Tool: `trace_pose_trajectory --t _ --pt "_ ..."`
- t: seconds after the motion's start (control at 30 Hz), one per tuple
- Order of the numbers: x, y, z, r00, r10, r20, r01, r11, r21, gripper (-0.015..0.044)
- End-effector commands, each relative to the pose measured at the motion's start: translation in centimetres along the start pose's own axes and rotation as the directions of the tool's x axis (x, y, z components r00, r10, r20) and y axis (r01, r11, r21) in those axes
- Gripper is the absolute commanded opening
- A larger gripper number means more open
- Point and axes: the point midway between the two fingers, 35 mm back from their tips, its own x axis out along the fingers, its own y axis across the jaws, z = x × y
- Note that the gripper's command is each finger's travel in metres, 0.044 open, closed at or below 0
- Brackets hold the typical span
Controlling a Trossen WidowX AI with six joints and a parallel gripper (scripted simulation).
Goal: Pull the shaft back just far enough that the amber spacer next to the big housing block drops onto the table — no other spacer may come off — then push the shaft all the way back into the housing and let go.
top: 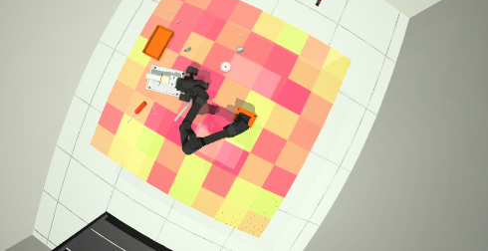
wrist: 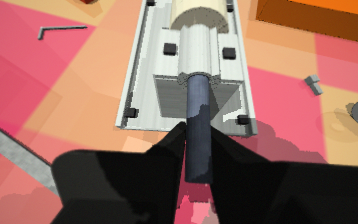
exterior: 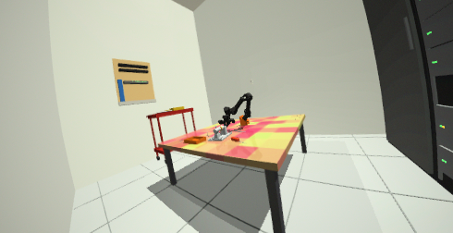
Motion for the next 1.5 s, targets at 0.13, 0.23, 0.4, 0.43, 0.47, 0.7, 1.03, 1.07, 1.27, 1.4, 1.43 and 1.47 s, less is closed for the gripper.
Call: trace_pose_trajectory --t 0.13,0.23,0.4,0.43,0.47,0.7,1.03,1.07,1.27,1.4,1.43,1.47 --pt "-0.11 0.05 -0.1 1.0 0.003 -0.001 -0.003 1.0 -0.002 0.0" --pt "-0.13 0.05 -0.13 1.0 0.003 -0.001 -0.003 1.0 -0.002 0.0" --pt "-0.15 0.05 -0.15 1.0 0.003 -0.001 -0.003 1.0 -0.002 0.0" --pt "-0.16 0.05 -0.16 1.0 0.003 -0.001 -0.003 1.0 -0.002 0.0" --pt "-0.17 0.05 -0.16 1.0 0.003 -0.001 -0.003 1.0 -0.002 0.0" --pt "-0.21 0.04 -0.21 1.0 0.003 -0.001 -0.003 1.0 -0.002 0.0" --pt "-0.28 0.04 -0.28 1.0 0.003 -0.001 -0.003 1.0 -0.002 0.0" --pt "-0.28 0.04 -0.28 1.0 0.003 -0.001 -0.003 1.0 -0.002 0.0" --pt "-0.31 0.04 -0.31 1.0 0.003 -0.001 -0.003 1.0 -0.002 0.0" --pt "-0.34 0.04 -0.34 1.0 0.003 -0.001 -0.003 1.0 -0.002 0.0" --pt "-0.35 0.04 -0.35 1.0 0.003 -0.001 -0.003 1.0 -0.002 0.0" --pt "-0.35 0.04 -0.35 1.0 0.003 -0.001 -0.003 1.0 -0.002 0.0"
